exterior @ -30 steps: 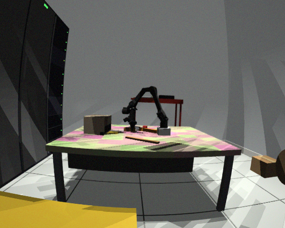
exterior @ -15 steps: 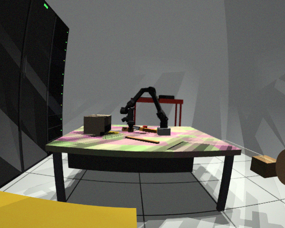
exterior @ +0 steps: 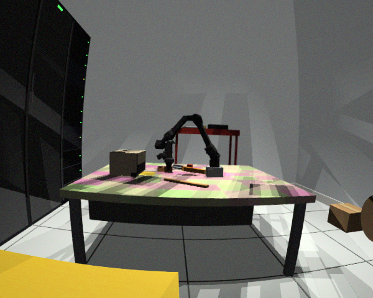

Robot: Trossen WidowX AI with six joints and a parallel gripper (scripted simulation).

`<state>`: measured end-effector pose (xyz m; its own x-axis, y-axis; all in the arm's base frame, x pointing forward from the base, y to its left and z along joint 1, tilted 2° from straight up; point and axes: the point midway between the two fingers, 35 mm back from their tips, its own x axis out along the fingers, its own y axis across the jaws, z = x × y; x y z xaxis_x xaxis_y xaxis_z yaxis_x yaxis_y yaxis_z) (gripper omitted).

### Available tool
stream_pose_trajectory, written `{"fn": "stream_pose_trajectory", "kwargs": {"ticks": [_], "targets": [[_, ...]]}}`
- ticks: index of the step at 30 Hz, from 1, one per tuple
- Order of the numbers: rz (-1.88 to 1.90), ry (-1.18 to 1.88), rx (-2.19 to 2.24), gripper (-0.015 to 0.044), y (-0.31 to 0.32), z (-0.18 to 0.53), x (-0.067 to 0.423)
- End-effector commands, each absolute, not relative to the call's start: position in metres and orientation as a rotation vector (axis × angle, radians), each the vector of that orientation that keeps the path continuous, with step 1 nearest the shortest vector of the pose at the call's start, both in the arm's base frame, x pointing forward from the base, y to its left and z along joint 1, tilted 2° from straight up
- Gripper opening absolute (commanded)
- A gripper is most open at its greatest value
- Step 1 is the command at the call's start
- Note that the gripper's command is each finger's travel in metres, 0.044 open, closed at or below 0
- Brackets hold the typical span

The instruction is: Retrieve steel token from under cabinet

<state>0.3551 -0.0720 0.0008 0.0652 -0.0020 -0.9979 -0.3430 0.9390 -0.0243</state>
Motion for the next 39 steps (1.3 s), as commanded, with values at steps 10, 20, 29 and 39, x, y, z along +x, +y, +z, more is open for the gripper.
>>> {"fn": "stream_pose_trajectory", "kwargs": {"ticks": [10, 20, 29, 39], "targets": [[0.262, 1.484, -0.283, 0.0, -0.066, 0.002, 0.371], [0.262, 1.483, -0.283, 0.0, -0.062, 0.003, 0.381], [0.262, 1.482, -0.283, 0.0, -0.059, 0.004, 0.39], [0.262, 1.481, -0.283, 0.0, -0.055, 0.005, 0.4]]}}
